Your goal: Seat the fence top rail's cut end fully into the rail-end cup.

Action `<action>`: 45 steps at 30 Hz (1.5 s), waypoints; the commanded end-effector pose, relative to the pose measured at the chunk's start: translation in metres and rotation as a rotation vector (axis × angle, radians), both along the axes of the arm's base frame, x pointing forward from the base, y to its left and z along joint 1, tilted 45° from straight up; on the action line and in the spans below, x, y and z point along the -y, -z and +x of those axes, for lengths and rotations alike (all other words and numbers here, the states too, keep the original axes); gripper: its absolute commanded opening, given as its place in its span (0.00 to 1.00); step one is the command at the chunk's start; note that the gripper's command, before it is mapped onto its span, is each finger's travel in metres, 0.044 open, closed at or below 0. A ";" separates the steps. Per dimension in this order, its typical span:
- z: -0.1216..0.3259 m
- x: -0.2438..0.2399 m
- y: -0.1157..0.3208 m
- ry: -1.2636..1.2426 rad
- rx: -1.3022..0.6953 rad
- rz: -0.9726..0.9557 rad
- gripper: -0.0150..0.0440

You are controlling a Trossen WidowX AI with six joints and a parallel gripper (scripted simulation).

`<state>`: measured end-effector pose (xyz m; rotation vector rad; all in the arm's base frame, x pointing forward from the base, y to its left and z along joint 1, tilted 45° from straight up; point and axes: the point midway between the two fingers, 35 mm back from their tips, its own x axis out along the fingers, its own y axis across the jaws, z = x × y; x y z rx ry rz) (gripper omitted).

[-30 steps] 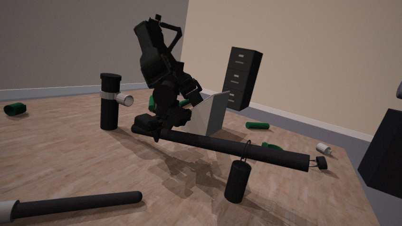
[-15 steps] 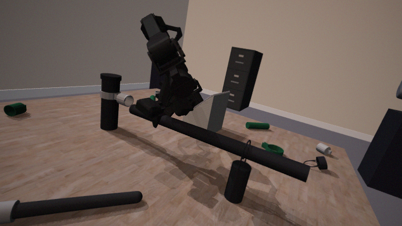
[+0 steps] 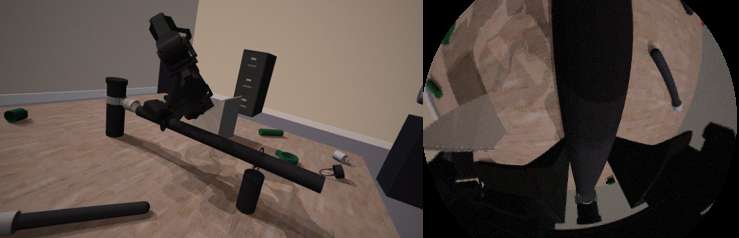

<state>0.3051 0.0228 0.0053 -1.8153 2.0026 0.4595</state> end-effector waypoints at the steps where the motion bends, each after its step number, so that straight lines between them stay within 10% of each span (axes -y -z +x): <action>1: 0.000 -0.001 0.000 -0.006 0.002 -0.002 0.25; 45: 0.002 0.009 -0.019 -0.002 -0.008 -0.006 0.25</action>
